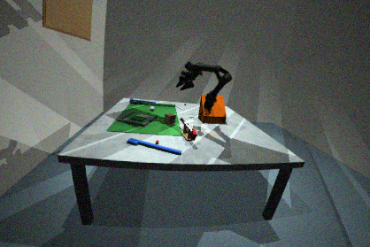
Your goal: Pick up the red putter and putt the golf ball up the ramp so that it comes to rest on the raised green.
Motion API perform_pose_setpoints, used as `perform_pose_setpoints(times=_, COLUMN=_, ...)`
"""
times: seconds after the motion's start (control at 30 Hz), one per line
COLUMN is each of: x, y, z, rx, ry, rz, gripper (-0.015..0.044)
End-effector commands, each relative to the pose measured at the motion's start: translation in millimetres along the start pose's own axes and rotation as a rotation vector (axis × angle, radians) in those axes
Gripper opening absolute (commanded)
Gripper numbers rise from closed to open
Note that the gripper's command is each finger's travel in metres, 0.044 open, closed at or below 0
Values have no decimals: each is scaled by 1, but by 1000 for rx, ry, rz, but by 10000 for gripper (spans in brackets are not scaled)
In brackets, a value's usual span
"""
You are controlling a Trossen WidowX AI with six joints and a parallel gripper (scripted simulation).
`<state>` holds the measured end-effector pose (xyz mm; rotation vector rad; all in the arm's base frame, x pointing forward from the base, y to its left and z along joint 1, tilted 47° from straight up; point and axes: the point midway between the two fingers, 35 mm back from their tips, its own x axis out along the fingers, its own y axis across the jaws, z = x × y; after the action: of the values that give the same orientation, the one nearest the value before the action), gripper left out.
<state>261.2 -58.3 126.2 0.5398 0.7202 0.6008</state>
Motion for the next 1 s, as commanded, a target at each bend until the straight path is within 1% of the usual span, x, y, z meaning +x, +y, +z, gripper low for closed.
perform_pose_setpoints(times=0.0, x=54, y=49, z=-9, rx=-428, ry=176, rz=206, gripper=440)
perform_pose_setpoints(times=0.23, x=96, y=109, z=-33, rx=-861, ry=285, rz=480, gripper=440)
perform_pose_setpoints(times=0.47, x=121, y=170, z=-69, rx=-1240, ry=317, rz=789, gripper=440)
perform_pose_setpoints(times=0.97, x=126, y=177, z=-73, rx=-1250, ry=317, rz=798, gripper=440)
